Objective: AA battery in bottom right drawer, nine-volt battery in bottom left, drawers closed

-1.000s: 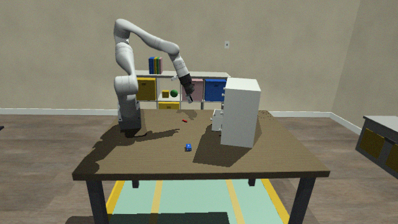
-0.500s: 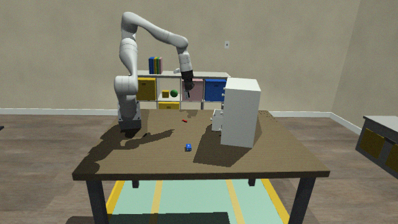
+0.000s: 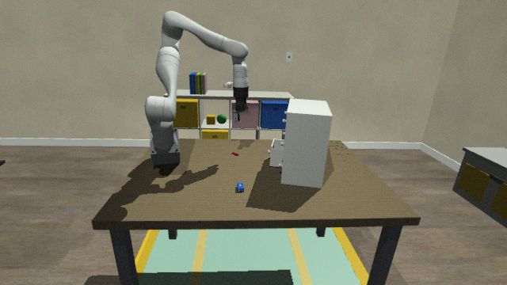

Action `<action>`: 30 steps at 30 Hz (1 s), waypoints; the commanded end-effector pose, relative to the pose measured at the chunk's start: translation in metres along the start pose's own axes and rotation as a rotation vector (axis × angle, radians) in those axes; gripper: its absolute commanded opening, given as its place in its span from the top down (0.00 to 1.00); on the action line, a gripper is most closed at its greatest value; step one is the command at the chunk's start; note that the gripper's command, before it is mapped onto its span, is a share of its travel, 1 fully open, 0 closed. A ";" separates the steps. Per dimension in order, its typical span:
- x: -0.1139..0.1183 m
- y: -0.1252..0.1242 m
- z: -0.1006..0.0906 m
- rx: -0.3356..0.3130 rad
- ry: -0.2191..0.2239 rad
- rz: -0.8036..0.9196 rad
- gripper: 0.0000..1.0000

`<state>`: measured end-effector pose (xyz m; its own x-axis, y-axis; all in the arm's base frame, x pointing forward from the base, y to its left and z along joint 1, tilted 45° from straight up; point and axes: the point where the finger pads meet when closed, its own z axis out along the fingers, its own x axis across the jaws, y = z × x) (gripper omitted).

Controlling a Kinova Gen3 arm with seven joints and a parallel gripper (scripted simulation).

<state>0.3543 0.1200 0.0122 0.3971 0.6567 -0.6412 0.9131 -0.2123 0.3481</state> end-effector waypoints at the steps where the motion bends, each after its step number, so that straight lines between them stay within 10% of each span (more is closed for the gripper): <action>1: 0.001 0.002 -0.003 0.020 0.007 0.005 0.33; 30: 0.001 0.000 -0.006 0.049 0.007 0.005 0.33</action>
<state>0.3536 0.1242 0.0153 0.4016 0.6590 -0.6359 0.9145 -0.2513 0.3171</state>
